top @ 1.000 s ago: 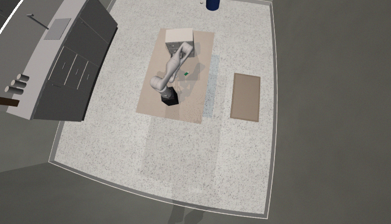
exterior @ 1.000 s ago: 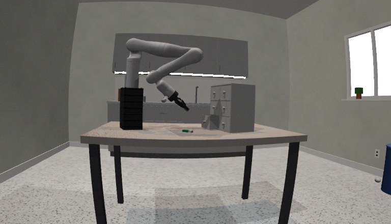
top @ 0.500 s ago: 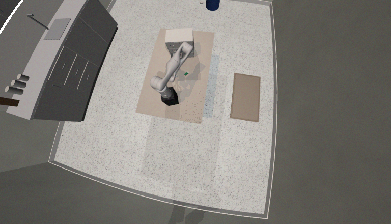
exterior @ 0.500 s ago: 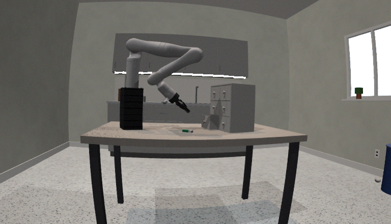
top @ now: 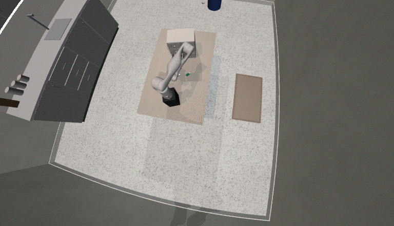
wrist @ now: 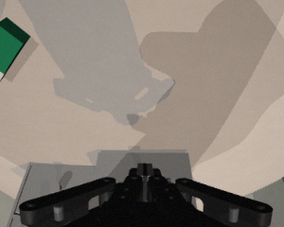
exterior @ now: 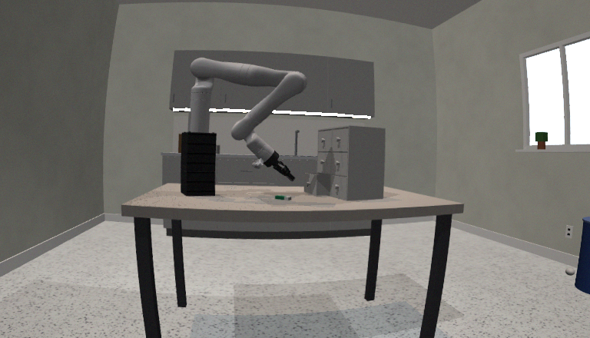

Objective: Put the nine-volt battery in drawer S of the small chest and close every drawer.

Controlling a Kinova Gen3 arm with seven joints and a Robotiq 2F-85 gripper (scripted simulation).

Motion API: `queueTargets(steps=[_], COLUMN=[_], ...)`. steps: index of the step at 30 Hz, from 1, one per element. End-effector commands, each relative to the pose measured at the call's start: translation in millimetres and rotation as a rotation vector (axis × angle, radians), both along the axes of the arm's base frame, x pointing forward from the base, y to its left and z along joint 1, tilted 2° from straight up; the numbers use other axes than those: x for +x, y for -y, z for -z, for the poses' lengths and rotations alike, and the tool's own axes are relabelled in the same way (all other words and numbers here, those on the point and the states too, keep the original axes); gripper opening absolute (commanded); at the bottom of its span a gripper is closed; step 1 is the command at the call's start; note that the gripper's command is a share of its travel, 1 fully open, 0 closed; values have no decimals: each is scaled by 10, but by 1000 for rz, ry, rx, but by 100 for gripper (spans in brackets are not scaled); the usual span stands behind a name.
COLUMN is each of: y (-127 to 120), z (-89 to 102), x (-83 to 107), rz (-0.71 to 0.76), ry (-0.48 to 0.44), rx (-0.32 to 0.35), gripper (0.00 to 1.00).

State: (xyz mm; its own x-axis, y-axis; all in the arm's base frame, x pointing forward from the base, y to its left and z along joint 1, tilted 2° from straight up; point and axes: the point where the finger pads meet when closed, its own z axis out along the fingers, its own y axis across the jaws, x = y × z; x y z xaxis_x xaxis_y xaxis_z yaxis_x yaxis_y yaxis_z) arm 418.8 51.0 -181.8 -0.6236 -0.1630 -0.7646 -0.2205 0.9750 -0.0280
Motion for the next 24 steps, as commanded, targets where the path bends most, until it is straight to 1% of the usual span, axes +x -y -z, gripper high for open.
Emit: queueTargets(steps=[1,4,8,24], y=[-12,-23,-30,-30], z=[70,142,184,189], x=[89,147,182,186], rz=[0,0,0,0], ry=[8,8,8,8], rx=[-2,-2,-2,-2], gripper=[0,0,0,0])
